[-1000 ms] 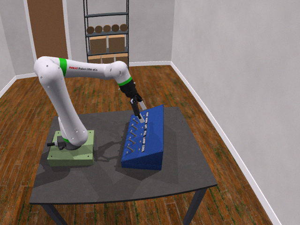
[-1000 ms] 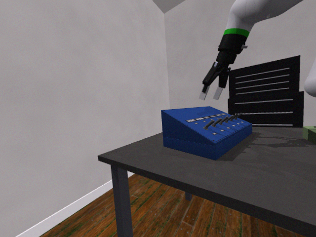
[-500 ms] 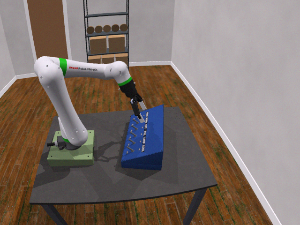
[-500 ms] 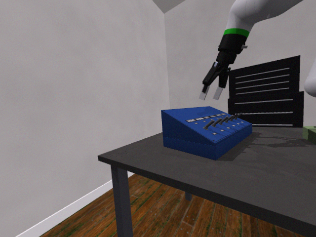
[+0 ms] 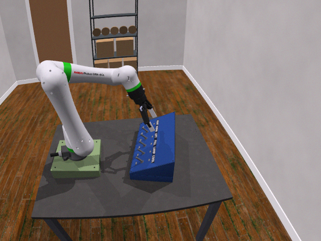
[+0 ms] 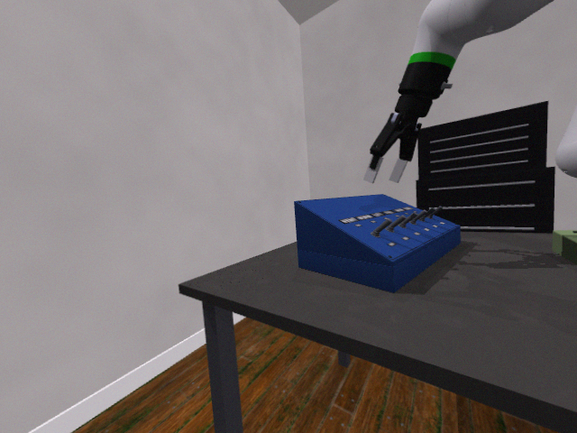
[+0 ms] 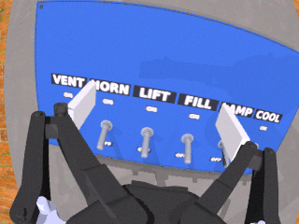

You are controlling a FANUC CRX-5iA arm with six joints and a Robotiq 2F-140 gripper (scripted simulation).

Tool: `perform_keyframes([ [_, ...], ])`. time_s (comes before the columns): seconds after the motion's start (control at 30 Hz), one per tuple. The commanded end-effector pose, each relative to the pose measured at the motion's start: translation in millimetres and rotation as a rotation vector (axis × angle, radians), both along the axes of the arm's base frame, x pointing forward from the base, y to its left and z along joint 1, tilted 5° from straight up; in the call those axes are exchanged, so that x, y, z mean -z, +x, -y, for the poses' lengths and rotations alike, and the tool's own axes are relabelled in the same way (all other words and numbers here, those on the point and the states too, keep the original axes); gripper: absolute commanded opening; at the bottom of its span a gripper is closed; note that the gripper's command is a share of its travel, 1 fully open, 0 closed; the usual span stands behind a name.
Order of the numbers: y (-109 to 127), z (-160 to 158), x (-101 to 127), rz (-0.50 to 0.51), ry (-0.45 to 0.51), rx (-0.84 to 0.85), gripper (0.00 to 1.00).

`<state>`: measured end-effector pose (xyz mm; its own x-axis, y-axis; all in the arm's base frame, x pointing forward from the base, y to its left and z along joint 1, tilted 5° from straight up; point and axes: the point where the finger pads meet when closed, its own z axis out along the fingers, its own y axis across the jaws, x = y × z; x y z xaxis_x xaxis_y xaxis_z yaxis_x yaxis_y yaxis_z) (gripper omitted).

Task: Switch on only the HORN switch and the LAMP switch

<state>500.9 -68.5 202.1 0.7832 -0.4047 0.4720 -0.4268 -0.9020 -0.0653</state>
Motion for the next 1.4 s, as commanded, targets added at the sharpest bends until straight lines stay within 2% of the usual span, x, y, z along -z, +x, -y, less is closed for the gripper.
perform_keyframes([
  [0.0, -2, 4, 0, 0.0, 0.0, 0.0, 1.0],
  [0.73, -28, 59, 4, 0.0, 0.0, 0.0, 1.0],
  [1.37, -30, 64, 4, 0.0, 0.0, 0.0, 1.0],
])
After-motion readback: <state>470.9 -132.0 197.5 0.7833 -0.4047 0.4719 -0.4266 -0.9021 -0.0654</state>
